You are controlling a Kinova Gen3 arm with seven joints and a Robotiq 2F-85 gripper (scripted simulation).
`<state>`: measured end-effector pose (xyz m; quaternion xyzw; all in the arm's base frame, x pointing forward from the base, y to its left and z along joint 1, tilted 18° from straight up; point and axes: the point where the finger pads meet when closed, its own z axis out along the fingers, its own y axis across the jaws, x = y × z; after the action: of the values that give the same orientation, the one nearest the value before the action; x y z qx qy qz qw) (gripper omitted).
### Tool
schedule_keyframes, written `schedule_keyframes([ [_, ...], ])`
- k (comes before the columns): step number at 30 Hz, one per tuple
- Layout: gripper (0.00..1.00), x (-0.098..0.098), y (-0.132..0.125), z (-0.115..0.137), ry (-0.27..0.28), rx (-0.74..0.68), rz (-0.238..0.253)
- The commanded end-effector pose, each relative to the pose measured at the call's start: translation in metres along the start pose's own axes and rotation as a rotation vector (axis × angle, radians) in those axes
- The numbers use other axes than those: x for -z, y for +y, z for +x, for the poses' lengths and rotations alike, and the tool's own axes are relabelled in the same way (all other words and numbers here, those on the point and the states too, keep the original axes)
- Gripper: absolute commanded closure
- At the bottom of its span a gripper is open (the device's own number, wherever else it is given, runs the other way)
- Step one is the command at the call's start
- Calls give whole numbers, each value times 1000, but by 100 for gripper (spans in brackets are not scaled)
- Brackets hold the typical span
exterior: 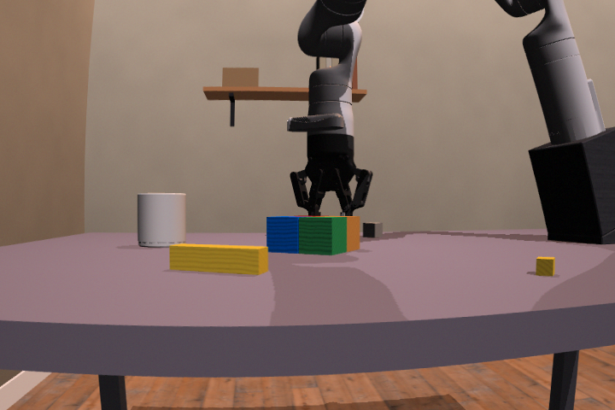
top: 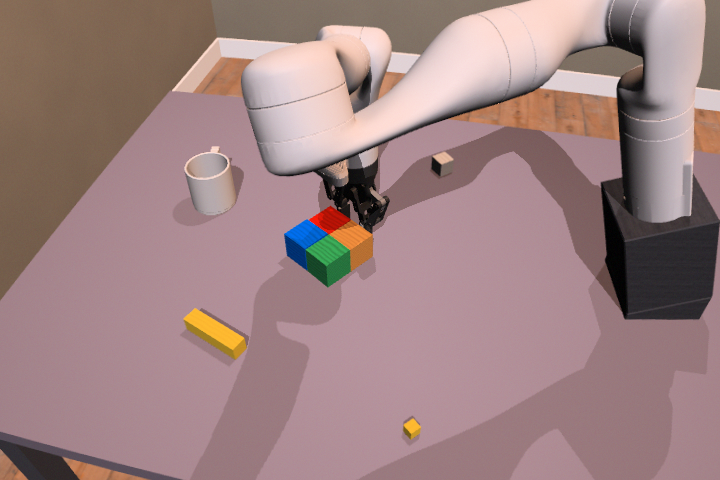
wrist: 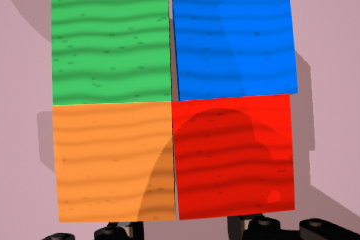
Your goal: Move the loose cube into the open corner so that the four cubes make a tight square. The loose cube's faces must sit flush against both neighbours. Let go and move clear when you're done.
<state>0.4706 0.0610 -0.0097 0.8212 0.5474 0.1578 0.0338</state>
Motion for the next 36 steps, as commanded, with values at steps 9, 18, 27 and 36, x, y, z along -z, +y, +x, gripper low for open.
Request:
schedule_keyframes([
  [9, 46, 0, 1, -1, -9, -1, 0],
  [18, 46, 0, 1, -6, -9, -1, 0],
  [27, 46, 0, 0, -11, -9, -1, 0],
  [36, 46, 2, 0, -11, -10, -2, 1],
])
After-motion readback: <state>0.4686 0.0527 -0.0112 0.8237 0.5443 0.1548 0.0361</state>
